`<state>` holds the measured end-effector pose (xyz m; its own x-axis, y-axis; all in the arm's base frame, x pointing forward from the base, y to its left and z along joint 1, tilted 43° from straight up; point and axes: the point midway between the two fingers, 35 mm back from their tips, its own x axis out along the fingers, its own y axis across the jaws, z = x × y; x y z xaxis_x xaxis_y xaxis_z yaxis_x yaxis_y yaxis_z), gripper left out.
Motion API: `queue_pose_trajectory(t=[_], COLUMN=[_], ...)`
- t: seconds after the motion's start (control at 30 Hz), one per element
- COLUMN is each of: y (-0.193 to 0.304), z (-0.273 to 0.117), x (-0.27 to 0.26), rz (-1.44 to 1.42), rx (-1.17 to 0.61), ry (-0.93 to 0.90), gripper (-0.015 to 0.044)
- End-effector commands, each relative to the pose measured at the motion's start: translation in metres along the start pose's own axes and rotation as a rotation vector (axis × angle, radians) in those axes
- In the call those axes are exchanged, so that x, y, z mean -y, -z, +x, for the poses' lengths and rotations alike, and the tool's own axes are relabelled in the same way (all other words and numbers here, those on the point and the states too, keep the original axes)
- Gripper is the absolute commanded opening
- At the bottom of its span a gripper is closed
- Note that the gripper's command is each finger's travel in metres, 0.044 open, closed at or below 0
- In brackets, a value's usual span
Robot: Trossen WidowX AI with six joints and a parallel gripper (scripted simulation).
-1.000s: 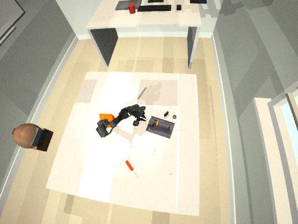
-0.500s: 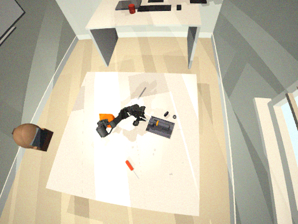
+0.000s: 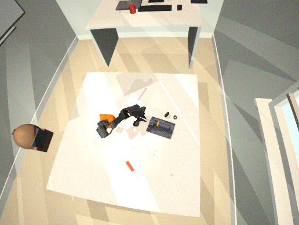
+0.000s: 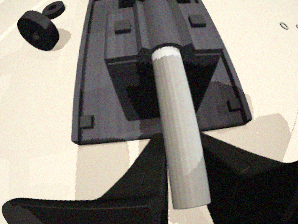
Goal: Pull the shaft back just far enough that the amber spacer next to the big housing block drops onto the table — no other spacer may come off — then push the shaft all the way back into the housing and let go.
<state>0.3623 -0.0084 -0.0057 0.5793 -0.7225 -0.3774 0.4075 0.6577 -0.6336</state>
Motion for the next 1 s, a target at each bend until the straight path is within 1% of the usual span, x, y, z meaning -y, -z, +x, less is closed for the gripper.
queue_pose_trajectory(t=[0.0,0.97], y=[0.0006,0.0026], z=[-0.0004,-0.0024], x=[0.0007,0.0007], rz=[0.003,0.003], rx=[-0.001,-0.001], ry=[0.004,0.004], gripper=[0.0,0.0])
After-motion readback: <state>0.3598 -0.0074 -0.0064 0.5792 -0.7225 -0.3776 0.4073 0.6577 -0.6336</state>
